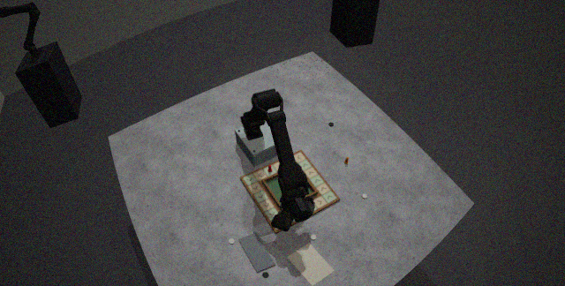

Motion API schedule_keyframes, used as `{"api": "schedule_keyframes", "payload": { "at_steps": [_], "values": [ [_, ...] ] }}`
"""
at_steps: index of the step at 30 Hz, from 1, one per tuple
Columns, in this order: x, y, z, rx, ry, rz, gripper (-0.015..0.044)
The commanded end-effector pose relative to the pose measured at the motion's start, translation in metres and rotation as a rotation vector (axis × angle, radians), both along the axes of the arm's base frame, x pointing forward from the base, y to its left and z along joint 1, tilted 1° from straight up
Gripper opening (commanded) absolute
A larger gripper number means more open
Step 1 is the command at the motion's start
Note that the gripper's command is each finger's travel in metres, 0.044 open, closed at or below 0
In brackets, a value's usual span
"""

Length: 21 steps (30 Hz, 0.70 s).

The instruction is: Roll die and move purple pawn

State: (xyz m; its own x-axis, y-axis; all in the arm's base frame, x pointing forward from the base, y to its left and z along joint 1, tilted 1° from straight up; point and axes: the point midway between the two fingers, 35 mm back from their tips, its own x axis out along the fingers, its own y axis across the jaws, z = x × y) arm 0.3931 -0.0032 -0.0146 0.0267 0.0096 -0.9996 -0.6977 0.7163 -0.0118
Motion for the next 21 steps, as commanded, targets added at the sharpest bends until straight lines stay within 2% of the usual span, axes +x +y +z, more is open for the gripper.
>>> {"api": "schedule_keyframes", "payload": {
  "at_steps": [1, 3, 9, 12, 21],
  "values": [
    [-0.002, 0.0, -0.004, -0.002, 0.008, 0.004, 0.0095],
    [-0.002, 0.0, -0.004, -0.002, 0.008, 0.004, 0.0043],
    [-0.002, 0.0, -0.004, -0.002, 0.008, 0.004, 0.0003],
    [-0.001, 0.0, 0.001, -0.002, 0.008, 0.004, 0.0],
    [0.002, 0.0, 0.067, -0.002, 0.007, 0.004, 0.0]
  ]
}}
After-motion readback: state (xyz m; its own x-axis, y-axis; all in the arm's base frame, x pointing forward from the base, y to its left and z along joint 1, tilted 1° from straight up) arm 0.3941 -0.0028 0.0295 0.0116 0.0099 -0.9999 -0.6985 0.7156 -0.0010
